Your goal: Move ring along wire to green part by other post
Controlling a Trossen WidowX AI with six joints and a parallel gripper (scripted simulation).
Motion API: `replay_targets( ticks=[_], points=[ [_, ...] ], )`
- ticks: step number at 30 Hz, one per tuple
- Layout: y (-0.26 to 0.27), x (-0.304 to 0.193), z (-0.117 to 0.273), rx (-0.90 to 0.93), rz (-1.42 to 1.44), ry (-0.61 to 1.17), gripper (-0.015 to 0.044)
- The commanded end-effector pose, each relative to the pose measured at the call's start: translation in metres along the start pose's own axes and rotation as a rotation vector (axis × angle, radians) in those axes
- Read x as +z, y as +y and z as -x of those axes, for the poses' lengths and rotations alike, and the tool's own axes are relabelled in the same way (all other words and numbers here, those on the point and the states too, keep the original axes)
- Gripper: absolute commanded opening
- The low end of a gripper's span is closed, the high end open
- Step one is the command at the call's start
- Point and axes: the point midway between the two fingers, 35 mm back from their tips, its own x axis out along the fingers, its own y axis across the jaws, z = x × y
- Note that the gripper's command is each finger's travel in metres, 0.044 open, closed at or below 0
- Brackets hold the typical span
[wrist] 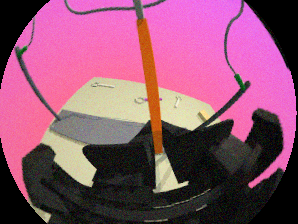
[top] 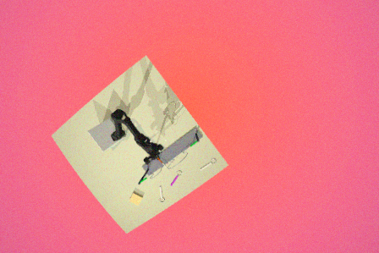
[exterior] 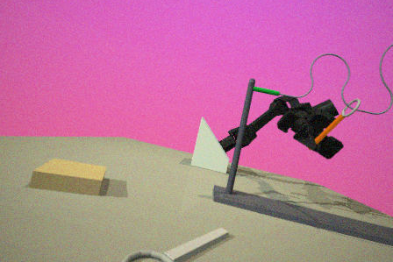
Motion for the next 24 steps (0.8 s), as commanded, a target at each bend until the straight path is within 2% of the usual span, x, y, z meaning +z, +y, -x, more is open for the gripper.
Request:
replay_targets(
  ticks=[1,24],
  points=[
    [-0.015,0.001,0.002,-0.052,0.080,0.007,-0.0150],
    [-0.091,0.028,0.028,-0.337,0.571,0.071,-0.0150]
  ],
)
